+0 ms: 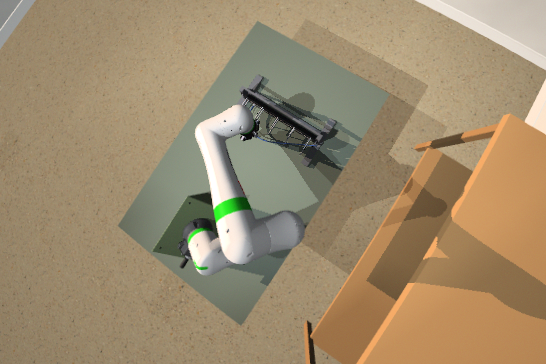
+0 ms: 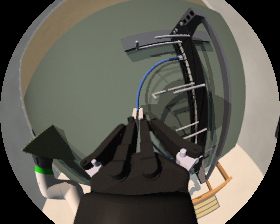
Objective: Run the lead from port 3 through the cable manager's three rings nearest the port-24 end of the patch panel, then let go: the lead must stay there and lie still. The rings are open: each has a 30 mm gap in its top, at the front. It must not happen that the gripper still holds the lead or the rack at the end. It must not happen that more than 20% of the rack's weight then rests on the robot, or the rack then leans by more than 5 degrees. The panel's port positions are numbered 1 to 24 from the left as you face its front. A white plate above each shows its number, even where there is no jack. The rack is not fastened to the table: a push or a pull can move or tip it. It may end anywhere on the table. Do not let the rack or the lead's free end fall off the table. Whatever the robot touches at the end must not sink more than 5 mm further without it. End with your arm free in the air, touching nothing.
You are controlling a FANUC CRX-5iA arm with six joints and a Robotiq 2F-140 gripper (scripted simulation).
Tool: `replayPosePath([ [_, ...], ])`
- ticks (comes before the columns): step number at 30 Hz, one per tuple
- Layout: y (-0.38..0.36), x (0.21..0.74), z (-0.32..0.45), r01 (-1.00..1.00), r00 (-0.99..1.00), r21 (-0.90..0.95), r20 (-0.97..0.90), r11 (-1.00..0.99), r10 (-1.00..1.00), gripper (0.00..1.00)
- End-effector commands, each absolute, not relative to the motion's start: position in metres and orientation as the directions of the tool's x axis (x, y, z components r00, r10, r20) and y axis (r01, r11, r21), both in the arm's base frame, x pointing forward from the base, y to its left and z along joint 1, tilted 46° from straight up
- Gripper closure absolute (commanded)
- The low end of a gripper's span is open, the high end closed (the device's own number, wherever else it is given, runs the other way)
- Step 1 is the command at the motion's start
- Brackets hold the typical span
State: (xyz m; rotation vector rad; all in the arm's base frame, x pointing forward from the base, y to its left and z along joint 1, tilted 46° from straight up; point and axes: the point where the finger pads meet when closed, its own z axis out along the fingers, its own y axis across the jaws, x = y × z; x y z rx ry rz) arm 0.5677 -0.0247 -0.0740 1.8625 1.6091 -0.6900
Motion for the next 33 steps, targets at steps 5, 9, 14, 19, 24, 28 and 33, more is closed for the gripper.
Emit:
replayPosePath([
  [5, -0.023, 0.568, -0.072, 0.99, 0.14, 0.091, -0.708, -0.107, 0.692, 1.0],
  [9, -0.022, 0.568, -0.071, 0.99, 0.14, 0.091, -0.708, -0.107, 0.692, 1.0],
  [14, -0.017, 0.568, -0.066, 0.99, 0.14, 0.091, -0.708, -0.107, 0.692, 1.0],
  [19, -0.009, 0.568, -0.059, 0.99, 0.14, 0.091, -0.708, -0.107, 0.692, 1.0],
  [24, -0.004, 0.568, -0.054, 0.99, 0.14, 0.091, -0.708, -0.107, 0.692, 1.0],
  [28, 0.003, 0.568, -0.047, 0.99, 0.14, 0.091, -0.708, -0.107, 0.692, 1.0],
  [33, 0.013, 0.568, -0.037, 0.99, 0.14, 0.091, -0.708, -0.107, 0.692, 1.0],
])
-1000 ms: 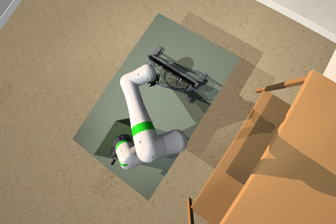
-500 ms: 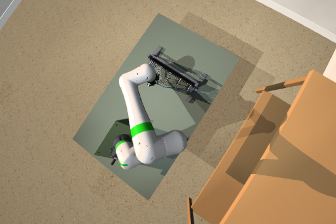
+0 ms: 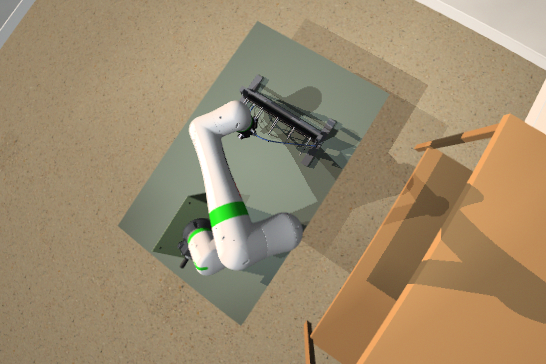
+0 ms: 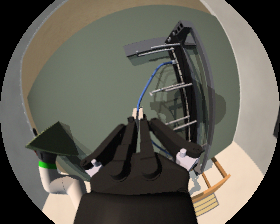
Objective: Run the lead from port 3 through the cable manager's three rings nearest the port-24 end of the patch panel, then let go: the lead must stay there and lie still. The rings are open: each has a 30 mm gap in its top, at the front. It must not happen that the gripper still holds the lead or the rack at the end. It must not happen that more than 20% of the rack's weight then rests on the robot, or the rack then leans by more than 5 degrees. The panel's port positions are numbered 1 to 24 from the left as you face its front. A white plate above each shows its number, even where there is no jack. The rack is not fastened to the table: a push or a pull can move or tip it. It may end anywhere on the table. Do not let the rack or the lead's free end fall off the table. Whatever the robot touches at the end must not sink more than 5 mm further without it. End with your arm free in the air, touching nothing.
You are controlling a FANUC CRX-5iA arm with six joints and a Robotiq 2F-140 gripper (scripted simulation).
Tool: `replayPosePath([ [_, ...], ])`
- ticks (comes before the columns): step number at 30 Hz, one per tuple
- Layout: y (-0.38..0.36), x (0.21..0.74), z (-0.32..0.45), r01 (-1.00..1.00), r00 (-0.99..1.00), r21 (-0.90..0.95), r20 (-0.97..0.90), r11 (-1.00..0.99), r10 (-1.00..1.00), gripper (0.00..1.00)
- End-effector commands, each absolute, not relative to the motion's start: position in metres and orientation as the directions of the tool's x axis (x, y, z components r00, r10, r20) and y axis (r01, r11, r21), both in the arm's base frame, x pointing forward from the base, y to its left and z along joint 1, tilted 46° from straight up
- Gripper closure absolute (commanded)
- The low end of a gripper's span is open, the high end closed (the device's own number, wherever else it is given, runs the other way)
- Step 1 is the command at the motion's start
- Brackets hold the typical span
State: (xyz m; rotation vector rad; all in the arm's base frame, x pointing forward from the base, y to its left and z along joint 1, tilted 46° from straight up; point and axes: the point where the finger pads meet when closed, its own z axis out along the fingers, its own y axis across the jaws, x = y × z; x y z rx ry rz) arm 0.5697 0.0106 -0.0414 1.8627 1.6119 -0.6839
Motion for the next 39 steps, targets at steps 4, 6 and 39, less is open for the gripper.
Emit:
replayPosePath([
  [4, 0.02, 0.569, -0.03, 0.99, 0.14, 0.091, -0.708, -0.107, 0.692, 1.0],
  [6, 0.024, 0.569, -0.027, 0.99, 0.14, 0.091, -0.708, -0.107, 0.692, 1.0],
  [39, 0.028, 0.627, -0.004, 1.0, 0.026, 0.01, -0.714, -0.027, 0.7, 1.0],
])
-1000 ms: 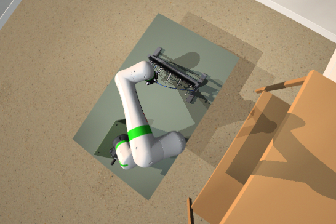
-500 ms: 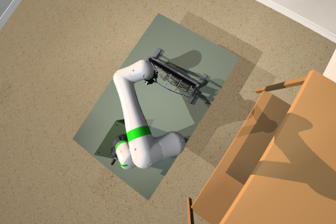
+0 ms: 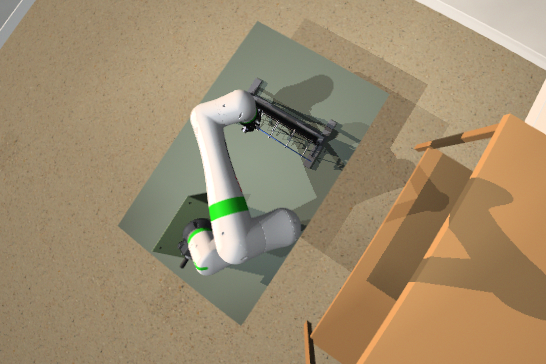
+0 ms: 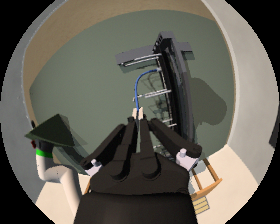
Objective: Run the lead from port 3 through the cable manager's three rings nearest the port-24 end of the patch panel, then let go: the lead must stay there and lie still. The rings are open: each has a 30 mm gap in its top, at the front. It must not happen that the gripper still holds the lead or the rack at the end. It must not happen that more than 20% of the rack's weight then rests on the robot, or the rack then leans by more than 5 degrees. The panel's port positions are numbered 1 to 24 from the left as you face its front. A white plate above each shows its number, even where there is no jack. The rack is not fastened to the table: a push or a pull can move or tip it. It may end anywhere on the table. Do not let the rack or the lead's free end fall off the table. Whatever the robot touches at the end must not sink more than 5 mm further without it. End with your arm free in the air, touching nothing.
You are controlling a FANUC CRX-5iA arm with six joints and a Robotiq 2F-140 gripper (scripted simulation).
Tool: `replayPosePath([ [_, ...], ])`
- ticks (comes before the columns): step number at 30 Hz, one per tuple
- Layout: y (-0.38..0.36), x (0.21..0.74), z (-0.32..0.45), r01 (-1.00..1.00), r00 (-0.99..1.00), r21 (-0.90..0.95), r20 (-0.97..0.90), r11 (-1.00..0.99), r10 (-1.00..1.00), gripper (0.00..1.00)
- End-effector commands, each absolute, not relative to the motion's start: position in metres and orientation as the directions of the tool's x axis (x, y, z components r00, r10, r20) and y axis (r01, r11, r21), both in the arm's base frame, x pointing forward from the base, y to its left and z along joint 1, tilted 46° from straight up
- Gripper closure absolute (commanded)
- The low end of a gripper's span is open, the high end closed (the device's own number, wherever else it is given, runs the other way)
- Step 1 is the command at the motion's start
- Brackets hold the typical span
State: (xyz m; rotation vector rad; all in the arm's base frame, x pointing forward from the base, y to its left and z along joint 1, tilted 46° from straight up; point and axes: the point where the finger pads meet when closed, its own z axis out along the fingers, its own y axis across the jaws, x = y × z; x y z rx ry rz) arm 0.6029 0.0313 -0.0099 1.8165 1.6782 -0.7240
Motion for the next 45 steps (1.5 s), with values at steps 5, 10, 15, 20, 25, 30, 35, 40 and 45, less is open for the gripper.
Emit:
replayPosePath([
  [5, 0.0275, 0.6274, -0.0035, 1.0, 0.025, 0.009, -0.714, -0.026, 0.7, 1.0],
  [10, 0.0275, 0.6274, -0.0035, 1.0, 0.025, 0.009, -0.714, -0.026, 0.7, 1.0],
  [15, 0.0275, 0.6274, -0.0035, 1.0, 0.025, 0.009, -0.714, -0.026, 0.7, 1.0],
  [20, 0.0275, 0.6274, -0.0035, 1.0, 0.025, 0.009, -0.714, -0.026, 0.7, 1.0],
  [25, 0.0275, 0.6274, -0.0035, 1.0, 0.025, 0.009, -0.714, -0.026, 0.7, 1.0],
  [30, 0.0275, 0.6274, -0.0035, 1.0, 0.025, 0.009, -0.714, -0.026, 0.7, 1.0],
  [35, 0.0275, 0.6274, -0.0035, 1.0, 0.025, 0.009, -0.714, -0.026, 0.7, 1.0],
  [40, 0.0273, 0.6271, -0.0033, 1.0, 0.022, 0.007, -0.714, -0.024, 0.7, 1.0],
  [45, 0.0252, 0.6241, -0.0011, 1.0, -0.008, -0.014, -0.714, -0.004, 0.7, 1.0],
])
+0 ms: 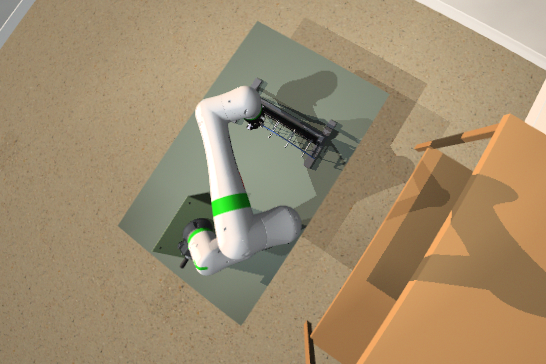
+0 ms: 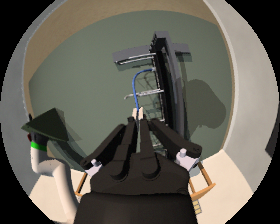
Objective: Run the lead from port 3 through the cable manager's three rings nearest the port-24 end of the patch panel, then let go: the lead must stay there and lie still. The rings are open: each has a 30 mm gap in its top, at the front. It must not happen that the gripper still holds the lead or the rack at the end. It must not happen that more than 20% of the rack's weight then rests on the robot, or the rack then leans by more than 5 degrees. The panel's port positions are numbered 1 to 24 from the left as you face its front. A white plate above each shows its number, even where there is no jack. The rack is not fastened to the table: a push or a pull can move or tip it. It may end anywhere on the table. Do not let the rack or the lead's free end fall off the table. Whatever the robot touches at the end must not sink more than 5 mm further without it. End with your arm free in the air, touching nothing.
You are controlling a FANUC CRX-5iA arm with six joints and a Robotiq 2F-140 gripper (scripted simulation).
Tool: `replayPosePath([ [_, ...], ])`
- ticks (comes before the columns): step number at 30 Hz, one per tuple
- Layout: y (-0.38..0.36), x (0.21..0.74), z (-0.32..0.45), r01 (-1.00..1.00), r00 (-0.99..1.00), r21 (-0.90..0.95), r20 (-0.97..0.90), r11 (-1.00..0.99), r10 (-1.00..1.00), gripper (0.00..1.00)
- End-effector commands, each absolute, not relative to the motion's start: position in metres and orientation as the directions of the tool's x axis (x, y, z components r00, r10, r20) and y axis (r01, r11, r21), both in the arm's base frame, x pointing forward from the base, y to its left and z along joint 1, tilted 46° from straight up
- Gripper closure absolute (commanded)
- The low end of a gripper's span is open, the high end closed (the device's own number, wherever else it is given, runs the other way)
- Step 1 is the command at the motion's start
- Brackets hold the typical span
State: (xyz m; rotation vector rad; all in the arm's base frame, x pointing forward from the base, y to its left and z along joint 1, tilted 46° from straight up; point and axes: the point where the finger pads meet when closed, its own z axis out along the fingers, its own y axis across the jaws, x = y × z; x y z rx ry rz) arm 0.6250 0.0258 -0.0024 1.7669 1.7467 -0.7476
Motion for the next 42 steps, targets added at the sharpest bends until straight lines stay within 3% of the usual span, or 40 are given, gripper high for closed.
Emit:
replayPosePath([
  [1, 0.0242, 0.6226, 0.0, 1.0, -0.008, -0.015, -0.714, -0.003, 0.7, 1.0],
  [42, 0.0183, 0.614, 0.0063, 1.0, -0.008, -0.015, -0.714, -0.003, 0.7, 1.0],
])
